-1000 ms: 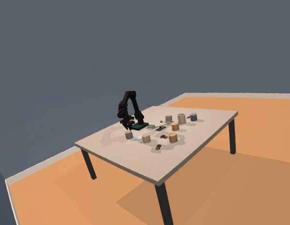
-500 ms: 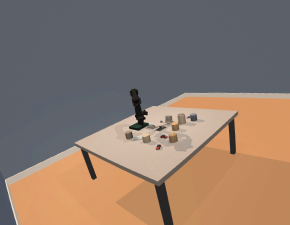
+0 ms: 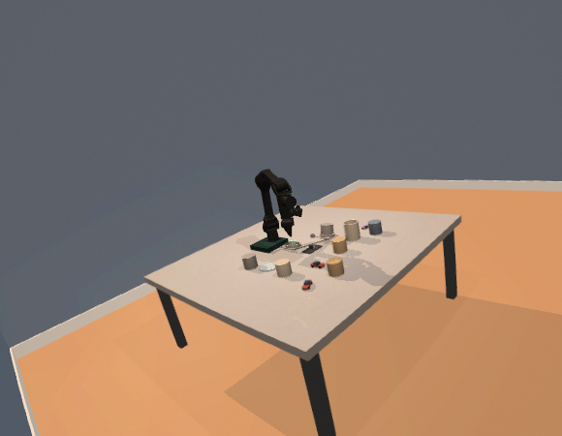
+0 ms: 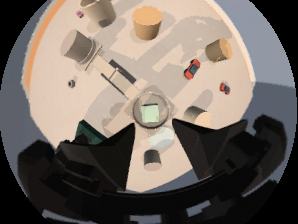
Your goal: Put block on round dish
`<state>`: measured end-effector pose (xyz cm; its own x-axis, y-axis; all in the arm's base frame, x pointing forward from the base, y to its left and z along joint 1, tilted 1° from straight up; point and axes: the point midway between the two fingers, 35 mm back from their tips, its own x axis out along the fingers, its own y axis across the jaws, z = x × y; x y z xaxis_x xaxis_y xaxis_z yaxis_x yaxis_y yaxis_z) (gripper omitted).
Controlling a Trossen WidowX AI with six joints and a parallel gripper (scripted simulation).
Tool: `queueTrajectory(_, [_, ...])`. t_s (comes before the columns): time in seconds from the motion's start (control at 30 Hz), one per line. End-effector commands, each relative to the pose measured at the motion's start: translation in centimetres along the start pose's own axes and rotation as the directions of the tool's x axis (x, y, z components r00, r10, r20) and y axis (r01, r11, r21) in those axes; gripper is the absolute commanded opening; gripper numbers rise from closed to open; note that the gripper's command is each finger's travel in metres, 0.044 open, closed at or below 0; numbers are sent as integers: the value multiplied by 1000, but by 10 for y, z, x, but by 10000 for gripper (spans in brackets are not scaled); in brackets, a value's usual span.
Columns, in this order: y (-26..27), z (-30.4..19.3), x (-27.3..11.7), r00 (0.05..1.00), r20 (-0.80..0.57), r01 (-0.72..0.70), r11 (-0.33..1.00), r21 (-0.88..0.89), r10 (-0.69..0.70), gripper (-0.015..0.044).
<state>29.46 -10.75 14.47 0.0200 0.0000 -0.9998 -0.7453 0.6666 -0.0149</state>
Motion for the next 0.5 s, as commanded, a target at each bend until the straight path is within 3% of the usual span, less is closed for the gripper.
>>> queueTrajectory(0.0, [0, 1, 6, 1000, -2, -5, 1000, 8, 5, 260])
queueTrajectory(0.47, [0, 1, 29, 1000, -2, -5, 1000, 8, 5, 260])
